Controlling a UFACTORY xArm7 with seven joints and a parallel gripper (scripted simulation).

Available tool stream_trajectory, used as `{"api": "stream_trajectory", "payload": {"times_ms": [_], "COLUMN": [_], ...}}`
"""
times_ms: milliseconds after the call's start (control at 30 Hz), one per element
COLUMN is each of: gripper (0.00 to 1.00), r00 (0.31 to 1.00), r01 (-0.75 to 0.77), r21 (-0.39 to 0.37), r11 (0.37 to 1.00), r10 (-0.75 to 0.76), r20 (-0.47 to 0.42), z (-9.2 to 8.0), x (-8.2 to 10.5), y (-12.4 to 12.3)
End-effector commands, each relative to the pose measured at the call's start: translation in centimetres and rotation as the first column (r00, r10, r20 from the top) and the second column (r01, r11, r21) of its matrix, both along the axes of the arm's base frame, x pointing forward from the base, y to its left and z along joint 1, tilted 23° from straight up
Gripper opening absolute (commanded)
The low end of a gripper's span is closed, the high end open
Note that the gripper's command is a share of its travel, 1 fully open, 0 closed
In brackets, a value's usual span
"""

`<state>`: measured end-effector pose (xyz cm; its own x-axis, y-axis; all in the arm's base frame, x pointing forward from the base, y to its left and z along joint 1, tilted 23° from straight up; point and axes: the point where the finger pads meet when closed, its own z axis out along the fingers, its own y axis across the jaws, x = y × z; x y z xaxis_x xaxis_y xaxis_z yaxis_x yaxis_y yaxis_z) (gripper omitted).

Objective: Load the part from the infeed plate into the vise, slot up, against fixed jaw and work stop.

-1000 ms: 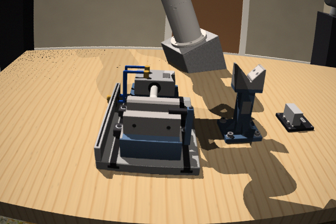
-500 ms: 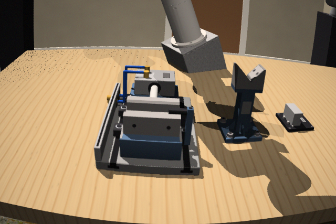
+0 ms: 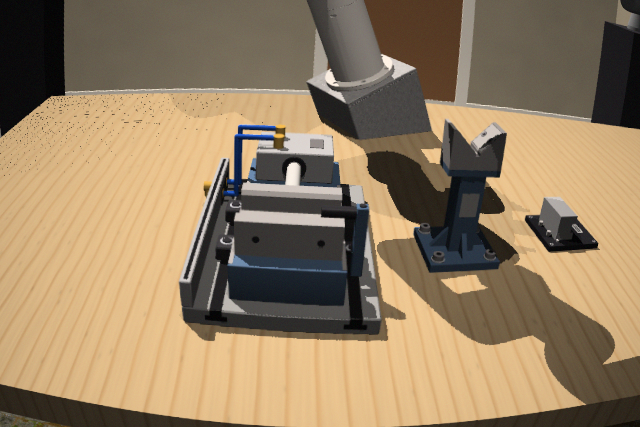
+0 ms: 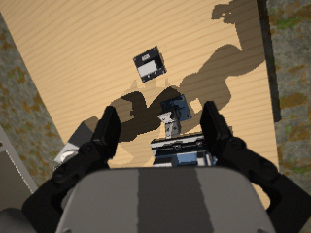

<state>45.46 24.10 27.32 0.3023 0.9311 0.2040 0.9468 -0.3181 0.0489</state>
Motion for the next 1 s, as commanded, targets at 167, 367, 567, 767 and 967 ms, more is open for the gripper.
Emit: {"api": "stream_trajectory", "payload": {"times_ms": [167, 367, 567, 767, 967], "gripper": [1.00, 1.00, 1.00, 1.00, 1.00], "r00": [1.000, 0.998, 0.998, 0.995, 0.991], "r01": [0.003, -0.068, -0.068, -0.101, -0.132], "r21": [-0.009, -0.158, -0.158, -0.223, -0.282], "r11": [1.000, 0.985, 0.985, 0.970, 0.950], "r10": [-0.003, 0.069, 0.069, 0.103, 0.135], "r20": [0.005, 0.001, 0.001, -0.003, -0.009], "z": [0.1, -3.5, -3.5, -5.2, -6.7], "x": [0.1, -1.5, -1.5, -2.2, -2.9], "y": [0.1, 1.7, 1.7, 2.3, 2.8]}}
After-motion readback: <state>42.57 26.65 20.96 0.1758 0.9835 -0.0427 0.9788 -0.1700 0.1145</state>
